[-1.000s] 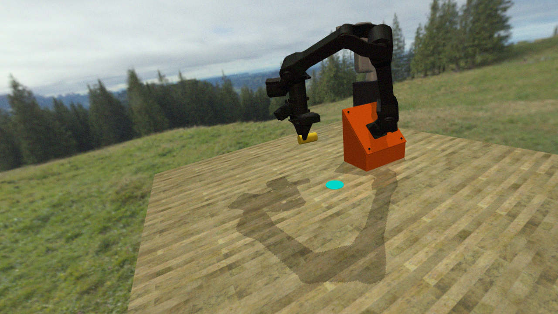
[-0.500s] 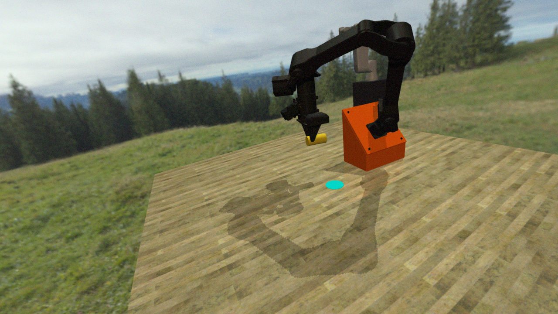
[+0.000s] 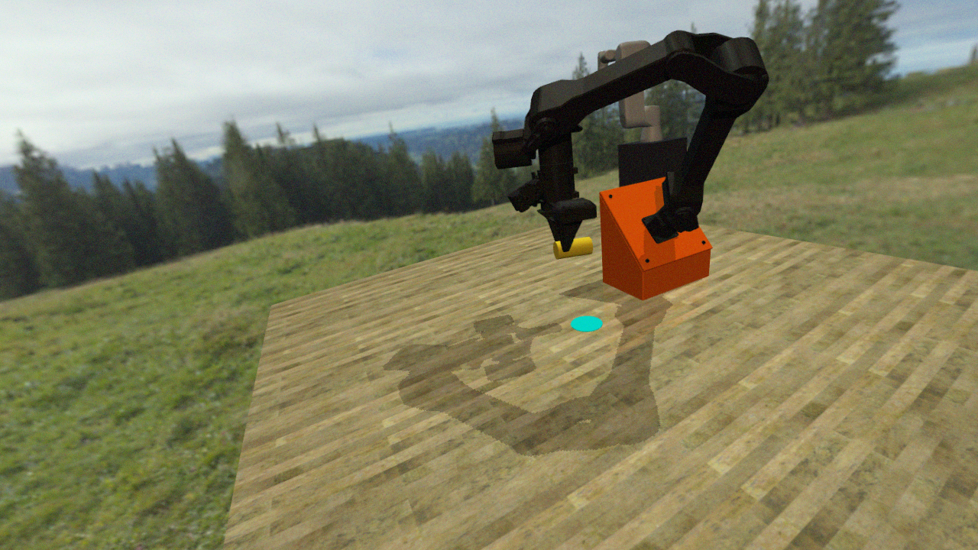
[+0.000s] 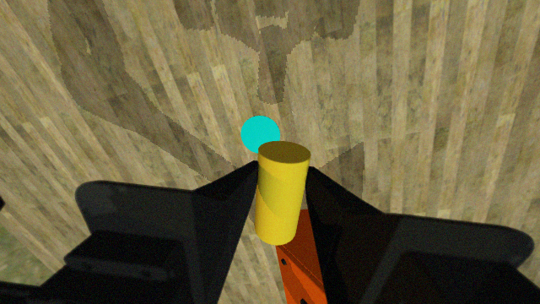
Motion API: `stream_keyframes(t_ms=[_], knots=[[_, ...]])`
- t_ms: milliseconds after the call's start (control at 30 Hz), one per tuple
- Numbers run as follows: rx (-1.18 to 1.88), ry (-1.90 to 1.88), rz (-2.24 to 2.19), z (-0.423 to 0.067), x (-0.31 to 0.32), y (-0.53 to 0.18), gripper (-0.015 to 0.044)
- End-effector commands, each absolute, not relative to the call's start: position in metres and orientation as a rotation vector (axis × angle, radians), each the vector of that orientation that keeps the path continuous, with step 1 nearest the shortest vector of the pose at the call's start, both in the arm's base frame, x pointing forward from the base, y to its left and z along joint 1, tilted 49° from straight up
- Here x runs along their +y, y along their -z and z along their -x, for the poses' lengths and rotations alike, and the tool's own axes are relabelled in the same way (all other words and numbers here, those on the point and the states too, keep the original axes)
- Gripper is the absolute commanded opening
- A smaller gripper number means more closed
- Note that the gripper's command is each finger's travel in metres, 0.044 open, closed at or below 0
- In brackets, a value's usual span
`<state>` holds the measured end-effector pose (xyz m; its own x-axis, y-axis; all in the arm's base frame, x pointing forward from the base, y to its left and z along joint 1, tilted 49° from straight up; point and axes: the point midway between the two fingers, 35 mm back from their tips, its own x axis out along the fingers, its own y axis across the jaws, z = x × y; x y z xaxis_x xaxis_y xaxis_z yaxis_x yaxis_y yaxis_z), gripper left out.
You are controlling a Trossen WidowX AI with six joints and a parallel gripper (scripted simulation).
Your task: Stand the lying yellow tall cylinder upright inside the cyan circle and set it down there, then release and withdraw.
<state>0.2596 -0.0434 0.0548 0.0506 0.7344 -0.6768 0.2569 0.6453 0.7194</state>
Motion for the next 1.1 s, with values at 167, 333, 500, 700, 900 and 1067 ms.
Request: stream_keyframes(t_ms=[167,333,500,700,900,1067], knots=[[1.538,-0.416,-0.907,-0.249,-0.024,-0.071,0.0105],[1.546,-0.401,-0.927,-0.243,-0.016,-0.078,0.0105],[1.552,-0.39,-0.914,-0.241,-0.014,-0.078,0.0105],[1.563,-0.366,-0.882,-0.238,-0.011,-0.077,0.0105],[1.572,-0.341,-0.851,-0.235,-0.009,-0.075,0.0105],[1.577,-0.319,-0.825,-0.232,-0.007,-0.074,0.0105]])
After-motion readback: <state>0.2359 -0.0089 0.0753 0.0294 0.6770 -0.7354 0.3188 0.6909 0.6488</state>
